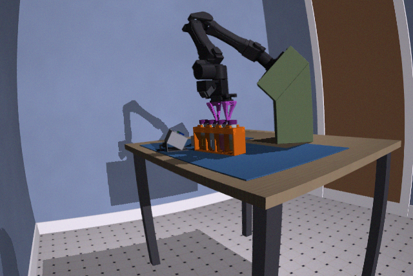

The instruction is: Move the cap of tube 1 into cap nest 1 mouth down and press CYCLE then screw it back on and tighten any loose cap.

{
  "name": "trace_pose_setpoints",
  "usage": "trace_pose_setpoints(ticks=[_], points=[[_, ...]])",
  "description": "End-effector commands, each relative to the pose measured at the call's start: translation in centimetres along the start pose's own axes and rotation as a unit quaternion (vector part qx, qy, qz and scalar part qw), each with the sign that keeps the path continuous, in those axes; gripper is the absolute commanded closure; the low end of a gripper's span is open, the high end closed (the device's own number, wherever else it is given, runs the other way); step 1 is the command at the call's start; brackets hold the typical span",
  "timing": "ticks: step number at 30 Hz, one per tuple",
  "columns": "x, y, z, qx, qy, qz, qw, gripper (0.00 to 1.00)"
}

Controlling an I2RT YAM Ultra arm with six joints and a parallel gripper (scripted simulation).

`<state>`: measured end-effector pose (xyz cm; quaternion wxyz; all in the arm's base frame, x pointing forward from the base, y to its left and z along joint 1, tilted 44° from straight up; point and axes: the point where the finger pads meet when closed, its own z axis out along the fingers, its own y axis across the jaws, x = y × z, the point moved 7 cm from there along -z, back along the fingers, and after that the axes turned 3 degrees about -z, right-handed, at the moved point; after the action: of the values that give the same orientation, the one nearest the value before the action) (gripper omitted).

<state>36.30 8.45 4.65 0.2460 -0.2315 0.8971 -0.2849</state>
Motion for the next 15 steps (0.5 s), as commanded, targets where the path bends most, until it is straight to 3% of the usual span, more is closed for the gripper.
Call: trace_pose_setpoints(ticks=[1,15], points=[[-0.54,-0.05,-0.21,-0.001,-0.009,0.002,1.000,0.51],[-0.59,-0.06,0.39,-0.001,-0.009,0.001,1.000,0.51]])
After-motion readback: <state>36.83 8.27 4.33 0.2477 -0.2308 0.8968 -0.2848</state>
